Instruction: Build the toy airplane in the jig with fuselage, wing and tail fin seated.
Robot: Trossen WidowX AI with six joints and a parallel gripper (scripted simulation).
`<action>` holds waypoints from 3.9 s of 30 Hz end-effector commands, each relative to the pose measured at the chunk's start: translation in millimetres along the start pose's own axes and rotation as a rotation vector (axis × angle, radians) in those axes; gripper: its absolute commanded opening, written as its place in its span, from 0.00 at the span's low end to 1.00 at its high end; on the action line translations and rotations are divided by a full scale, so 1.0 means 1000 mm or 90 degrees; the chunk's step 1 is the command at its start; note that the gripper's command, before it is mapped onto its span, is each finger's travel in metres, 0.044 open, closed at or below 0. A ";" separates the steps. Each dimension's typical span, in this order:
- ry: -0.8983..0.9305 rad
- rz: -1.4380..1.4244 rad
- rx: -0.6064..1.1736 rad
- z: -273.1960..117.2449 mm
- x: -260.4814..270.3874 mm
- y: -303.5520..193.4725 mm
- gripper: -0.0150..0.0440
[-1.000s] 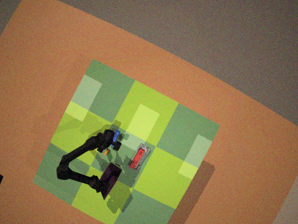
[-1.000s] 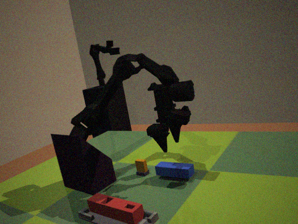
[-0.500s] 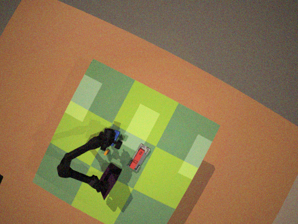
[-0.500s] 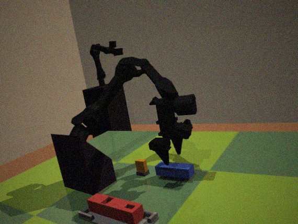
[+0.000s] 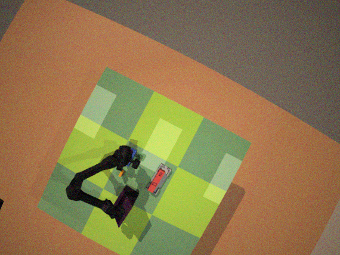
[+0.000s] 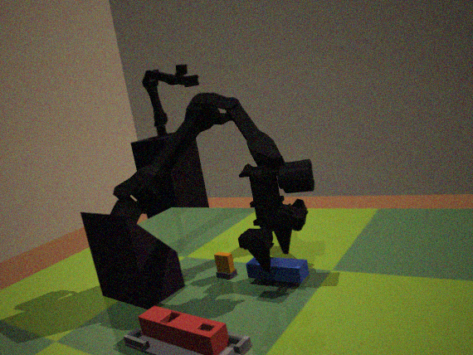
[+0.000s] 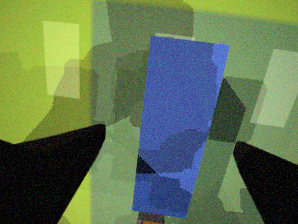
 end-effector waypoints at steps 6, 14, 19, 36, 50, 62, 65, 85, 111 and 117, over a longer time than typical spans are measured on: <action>-0.002 0.006 0.004 0.016 -0.002 -0.002 1.00; -0.002 0.006 0.004 0.025 -0.001 -0.003 0.96; -0.002 0.006 0.004 0.025 -0.001 -0.003 0.73; -0.003 0.006 0.007 0.013 -0.002 -0.001 0.25; -0.009 0.005 0.008 -0.029 -0.005 0.004 0.25; -0.009 0.006 0.007 -0.068 -0.005 0.003 0.25; -0.008 0.006 0.006 -0.077 -0.004 0.002 0.25; -0.013 -0.088 0.004 -0.098 -0.032 -0.001 0.25; -0.027 -0.351 0.012 -0.090 -0.115 -0.016 0.25; -0.028 -0.414 0.014 -0.087 -0.133 -0.023 0.25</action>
Point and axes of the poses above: the point midway between the two fingers, 35 mm back from their tips, its own z axis out along the fingers, its own x axis across the jaws, y = z × x, the point moved 2 cm from there along -z, back along the fingers, and after that the axes turned 3 degrees about -z, right-handed, at the moved point
